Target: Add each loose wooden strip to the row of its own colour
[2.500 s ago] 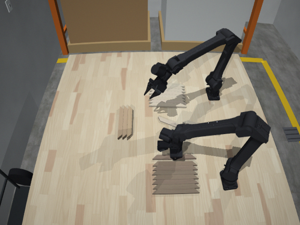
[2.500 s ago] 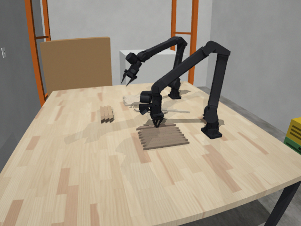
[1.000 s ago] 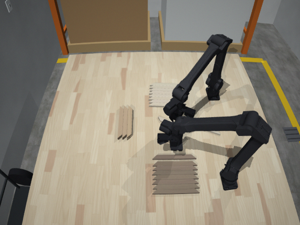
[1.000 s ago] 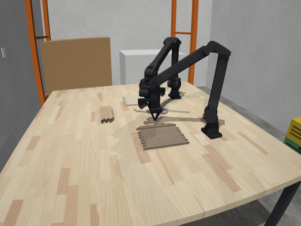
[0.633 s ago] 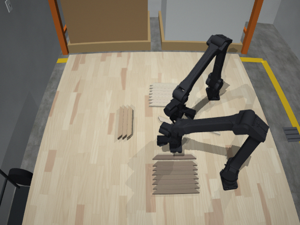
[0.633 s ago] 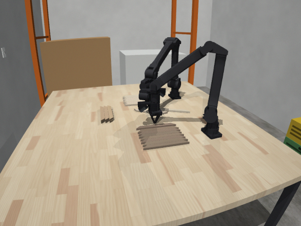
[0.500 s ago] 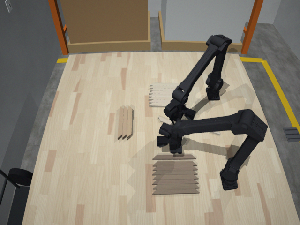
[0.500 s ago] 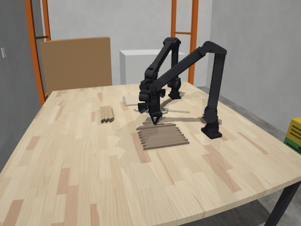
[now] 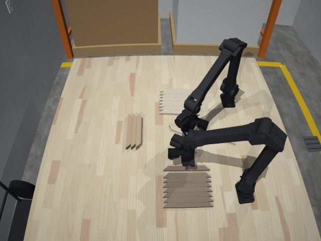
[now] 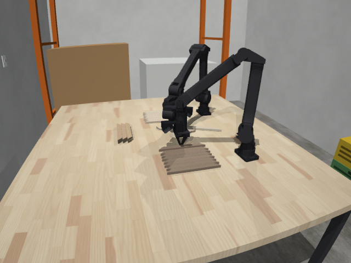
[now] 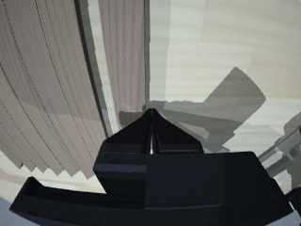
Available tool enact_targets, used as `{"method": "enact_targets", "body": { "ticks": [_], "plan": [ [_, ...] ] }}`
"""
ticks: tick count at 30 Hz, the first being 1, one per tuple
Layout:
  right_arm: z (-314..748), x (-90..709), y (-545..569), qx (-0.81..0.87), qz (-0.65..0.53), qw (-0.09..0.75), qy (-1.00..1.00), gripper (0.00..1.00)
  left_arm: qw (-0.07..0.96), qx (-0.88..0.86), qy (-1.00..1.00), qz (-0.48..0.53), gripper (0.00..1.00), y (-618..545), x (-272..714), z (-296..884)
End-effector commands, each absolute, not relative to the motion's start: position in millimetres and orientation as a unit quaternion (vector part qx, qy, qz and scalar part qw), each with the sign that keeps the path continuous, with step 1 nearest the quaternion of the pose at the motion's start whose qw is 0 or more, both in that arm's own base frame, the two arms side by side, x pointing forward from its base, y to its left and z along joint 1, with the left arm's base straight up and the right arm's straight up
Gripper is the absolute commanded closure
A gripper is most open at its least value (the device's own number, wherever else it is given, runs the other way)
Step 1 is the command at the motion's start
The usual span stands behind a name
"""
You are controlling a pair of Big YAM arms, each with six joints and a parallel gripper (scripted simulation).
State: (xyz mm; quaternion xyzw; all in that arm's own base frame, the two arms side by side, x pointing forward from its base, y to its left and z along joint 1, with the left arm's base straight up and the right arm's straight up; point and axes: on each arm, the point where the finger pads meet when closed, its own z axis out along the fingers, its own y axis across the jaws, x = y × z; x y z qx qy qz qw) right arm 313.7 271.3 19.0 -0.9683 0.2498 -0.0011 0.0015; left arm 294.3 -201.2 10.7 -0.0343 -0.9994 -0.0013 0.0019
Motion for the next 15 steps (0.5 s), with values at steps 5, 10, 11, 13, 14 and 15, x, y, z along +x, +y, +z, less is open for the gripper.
{"method": "enact_targets", "body": {
  "ticks": [5,10,11,13,14,15],
  "plan": [
    [4.7,318.7,269.5,-0.968,0.001,0.001,0.252,0.58,-0.007,-0.033,-0.999,0.004,0.99,-190.9,300.1,14.1],
    [4.5,315.4,267.8,-0.968,0.004,-0.004,0.251,1.0,-0.012,-0.033,-0.999,0.007,0.99,-188.9,302.1,17.0],
    [4.5,315.4,267.8,-0.968,0.004,-0.005,0.251,1.0,-0.007,-0.034,-0.999,0.005,0.99,-190.6,305.2,14.5],
    [4.5,314.5,267.0,-0.968,0.006,-0.006,0.251,1.0,-0.001,-0.033,-0.999,0.001,0.99,-183.8,298.7,9.4],
    [4.5,315.0,267.4,-0.968,0.005,-0.005,0.251,1.0,-0.004,-0.033,-0.999,0.003,0.99,-182.9,298.9,14.0],
    [4.5,314.9,267.4,-0.968,0.005,-0.006,0.251,1.0,-0.006,-0.033,-0.999,0.004,0.99,-183.1,299.8,15.4]
  ]
}}
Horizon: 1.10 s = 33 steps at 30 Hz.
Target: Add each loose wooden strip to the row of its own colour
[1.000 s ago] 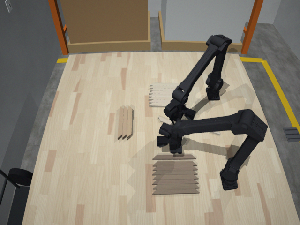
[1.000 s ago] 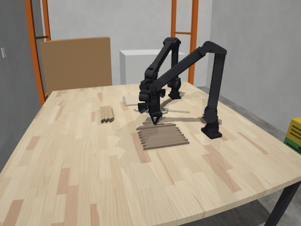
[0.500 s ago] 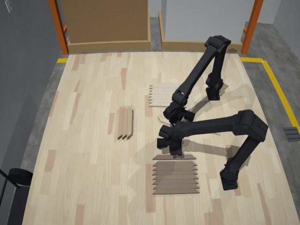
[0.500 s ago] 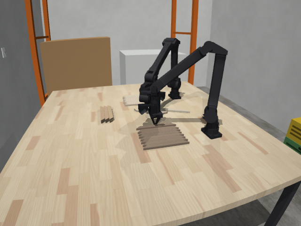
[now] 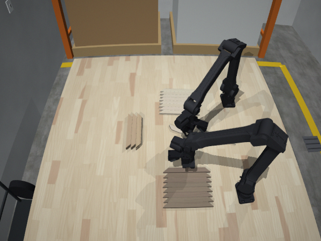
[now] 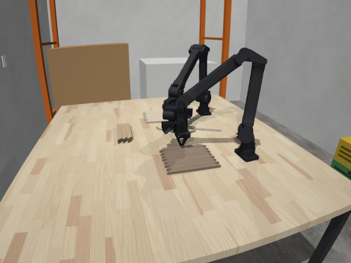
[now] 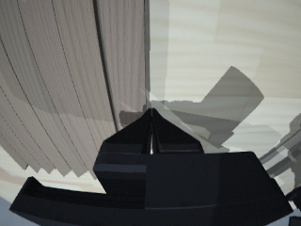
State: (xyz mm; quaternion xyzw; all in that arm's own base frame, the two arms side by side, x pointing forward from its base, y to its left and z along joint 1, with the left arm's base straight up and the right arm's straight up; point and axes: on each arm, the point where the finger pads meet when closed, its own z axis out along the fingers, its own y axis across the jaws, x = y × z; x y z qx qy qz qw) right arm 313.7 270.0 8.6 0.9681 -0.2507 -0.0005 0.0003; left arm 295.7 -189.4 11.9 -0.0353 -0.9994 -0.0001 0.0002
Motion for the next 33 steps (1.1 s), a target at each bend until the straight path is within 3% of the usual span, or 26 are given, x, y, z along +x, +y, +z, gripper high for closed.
{"method": "enact_targets", "body": {
  "ticks": [1,24,33],
  "plan": [
    [4.5,314.9,267.4,0.968,-0.005,0.006,-0.251,1.0,-0.006,-0.033,-0.999,0.003,0.99,-182.6,299.7,15.2],
    [78.2,332.6,282.4,0.968,0.018,-0.028,-0.25,1.0,-0.029,-0.035,-0.999,0.017,0.99,-202.4,318.1,54.9],
    [53.4,324.8,265.8,0.951,0.004,-0.007,-0.309,1.0,0.002,-0.031,-1.0,-0.001,0.99,-184.8,301.2,41.1]
  ]
}}
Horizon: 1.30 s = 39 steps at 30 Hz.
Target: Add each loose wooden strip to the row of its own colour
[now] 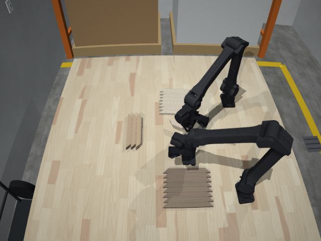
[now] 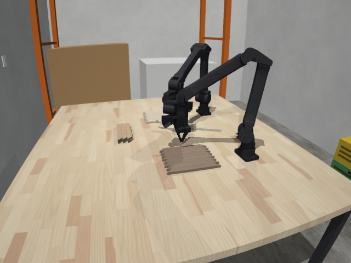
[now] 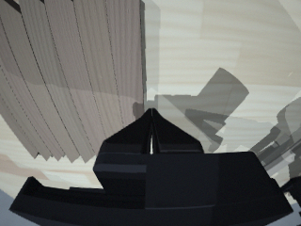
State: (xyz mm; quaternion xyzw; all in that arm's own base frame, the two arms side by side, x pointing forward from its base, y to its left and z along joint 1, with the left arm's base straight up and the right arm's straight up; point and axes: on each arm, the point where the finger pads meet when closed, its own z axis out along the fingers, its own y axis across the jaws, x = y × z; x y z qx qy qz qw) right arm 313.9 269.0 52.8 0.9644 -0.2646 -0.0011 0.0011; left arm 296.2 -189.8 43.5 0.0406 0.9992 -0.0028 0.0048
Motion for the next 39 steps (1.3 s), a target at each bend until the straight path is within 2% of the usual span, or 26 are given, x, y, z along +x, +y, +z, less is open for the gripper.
{"method": "enact_targets", "body": {
  "ticks": [1,11,14,28,31,34,39],
  "plan": [
    [55.7,325.8,265.2,0.946,0.005,-0.009,-0.324,1.0,0.001,0.031,1.0,-0.001,0.99,-185.8,302.8,41.1],
    [61.9,332.3,254.1,0.889,0.009,-0.019,-0.458,1.0,0.103,0.037,0.993,-0.051,0.99,-199.7,365.5,89.7],
    [64.6,326.6,262.6,0.89,0.009,-0.019,-0.455,1.0,0.1,0.037,0.993,-0.05,0.99,-198.6,366.8,82.0],
    [60.9,340.2,235.5,0.781,0.006,-0.022,-0.623,1.0,0.357,0.033,0.927,-0.107,0.99,-159.9,492.8,221.6],
    [59.8,332.8,243.8,0.784,0.004,-0.017,-0.62,1.0,0.348,0.035,0.931,-0.105,0.99,-158.7,486.0,204.6],
    [61.5,341.5,231.2,0.749,0.005,-0.024,-0.662,1.0,0.432,0.026,0.895,-0.107,0.99,-138.4,514.0,277.1],
    [55.4,343.6,223.5,0.703,0.003,-0.018,-0.711,1.0,0.513,0.021,0.853,-0.096,0.99,-110.2,530.9,331.8]
  ]
}}
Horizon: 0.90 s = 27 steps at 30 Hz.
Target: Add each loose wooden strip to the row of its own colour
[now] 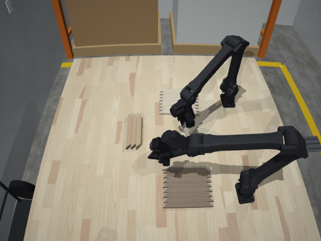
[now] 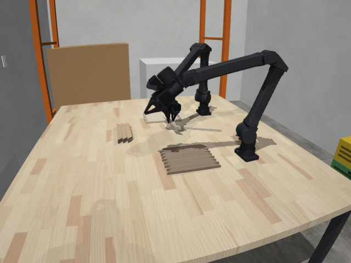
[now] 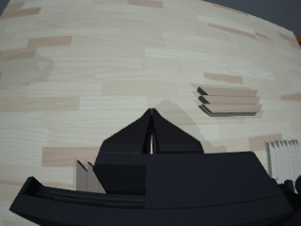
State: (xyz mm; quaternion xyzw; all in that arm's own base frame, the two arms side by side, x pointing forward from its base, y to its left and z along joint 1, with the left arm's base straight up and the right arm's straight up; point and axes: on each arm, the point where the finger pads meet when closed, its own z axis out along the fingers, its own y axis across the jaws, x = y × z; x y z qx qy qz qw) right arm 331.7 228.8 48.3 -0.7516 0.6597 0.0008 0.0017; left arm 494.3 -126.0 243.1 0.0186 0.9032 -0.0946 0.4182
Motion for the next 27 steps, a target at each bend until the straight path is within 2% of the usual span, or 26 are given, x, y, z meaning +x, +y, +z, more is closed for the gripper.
{"method": "enact_targets", "body": {
  "ticks": [1,6,9,12,19,25,27],
  "plan": [
    [60.7,344.3,222.2,-0.693,-0.004,0.023,0.721,1.0,0.525,0.021,0.846,-0.092,0.99,-103.8,536.3,343.7],
    [57.7,346.7,216.3,-0.643,-0.003,0.022,0.765,1.0,0.589,0.017,0.805,-0.071,0.99,-72.1,549.5,397.8],
    [56.7,339.2,224.7,-0.647,-0.001,0.016,0.763,1.0,0.582,0.019,0.81,-0.071,0.99,-73.4,544.6,381.6],
    [59.2,348.2,212.1,-0.604,-0.002,0.025,0.796,1.0,0.651,0.011,0.758,-0.05,0.99,-45.7,540.5,458.1],
    [58.3,351.3,202.7,-0.526,0.0,0.025,0.85,1.0,0.726,0.008,0.687,-0.003,0.99,-3.3,526.7,532.6],
    [54.9,352.1,197.4,-0.48,0.002,0.022,0.877,1.0,0.733,0.007,0.681,0.008,0.99,6.4,530.7,533.1],
    [56.9,345.4,205.8,-0.473,0.002,0.022,0.881,1.0,0.687,0.015,0.726,-0.009,0.99,-13.4,532.7,466.8]
  ]
}}
